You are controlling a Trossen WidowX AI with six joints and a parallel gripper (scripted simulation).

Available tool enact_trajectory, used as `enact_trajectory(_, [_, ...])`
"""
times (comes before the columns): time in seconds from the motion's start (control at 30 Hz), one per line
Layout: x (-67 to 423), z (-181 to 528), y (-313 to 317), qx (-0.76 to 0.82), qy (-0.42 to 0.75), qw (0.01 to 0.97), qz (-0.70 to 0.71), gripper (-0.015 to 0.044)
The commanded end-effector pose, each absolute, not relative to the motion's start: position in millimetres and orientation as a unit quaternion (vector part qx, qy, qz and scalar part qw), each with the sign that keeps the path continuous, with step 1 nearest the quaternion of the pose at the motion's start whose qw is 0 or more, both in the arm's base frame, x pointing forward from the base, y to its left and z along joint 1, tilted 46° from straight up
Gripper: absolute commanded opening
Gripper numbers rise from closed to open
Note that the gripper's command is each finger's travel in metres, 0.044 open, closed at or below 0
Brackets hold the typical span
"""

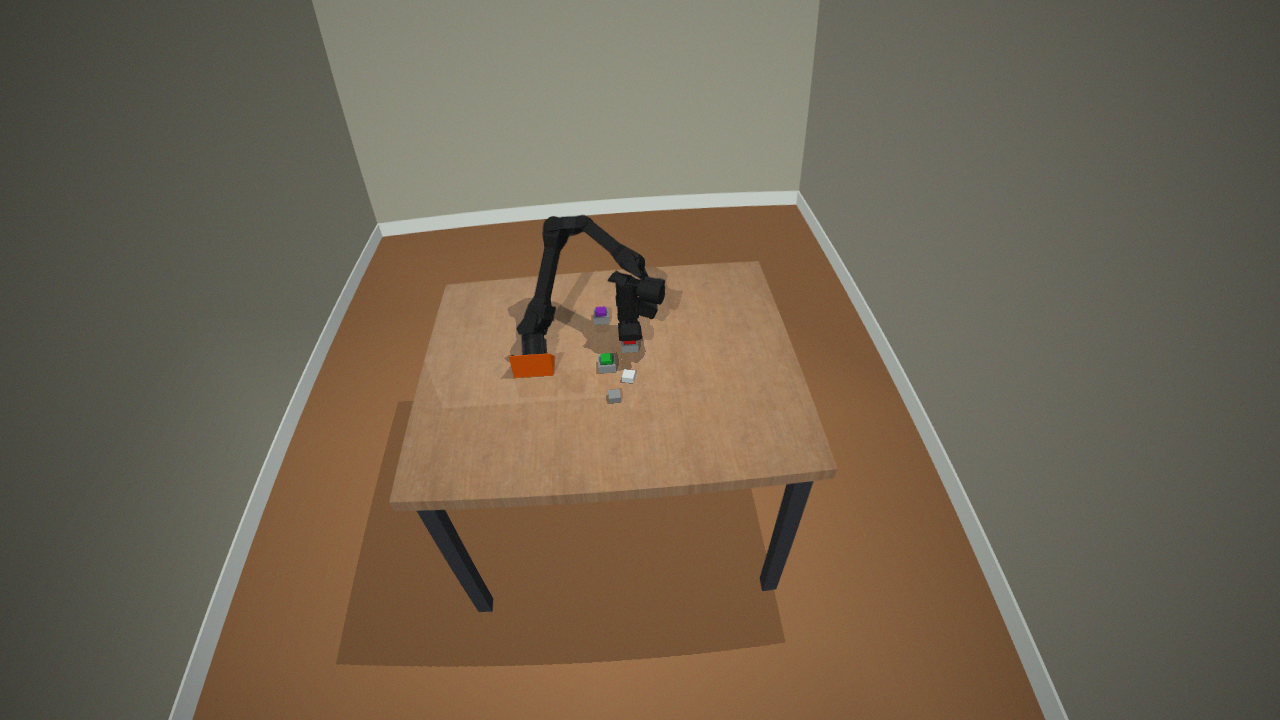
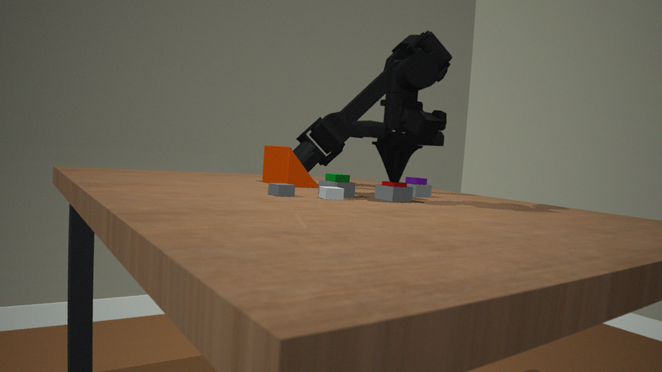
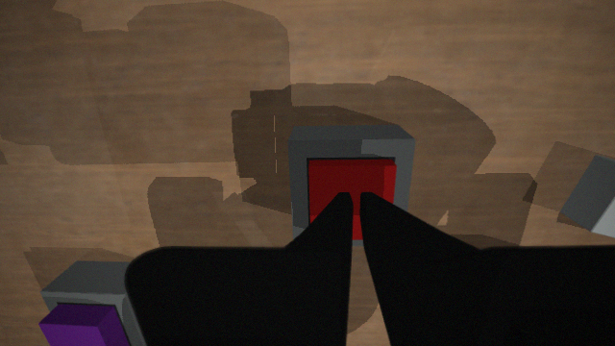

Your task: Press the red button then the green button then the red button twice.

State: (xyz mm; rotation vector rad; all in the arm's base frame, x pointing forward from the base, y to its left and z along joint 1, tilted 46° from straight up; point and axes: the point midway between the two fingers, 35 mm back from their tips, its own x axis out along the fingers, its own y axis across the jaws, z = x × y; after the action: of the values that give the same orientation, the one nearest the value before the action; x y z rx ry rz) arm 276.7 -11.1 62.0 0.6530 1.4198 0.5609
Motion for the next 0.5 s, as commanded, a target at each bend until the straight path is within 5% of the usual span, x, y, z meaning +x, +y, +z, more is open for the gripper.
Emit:
enact_trajectory(0.0, [276.3,61.2,-8.7,0.294,0.631,0.673,0.250,0.0020])
enact_trajectory(0.47, [276.5,61.8,-11.1,0.291,0.631,0.675,0.250,0.0020])
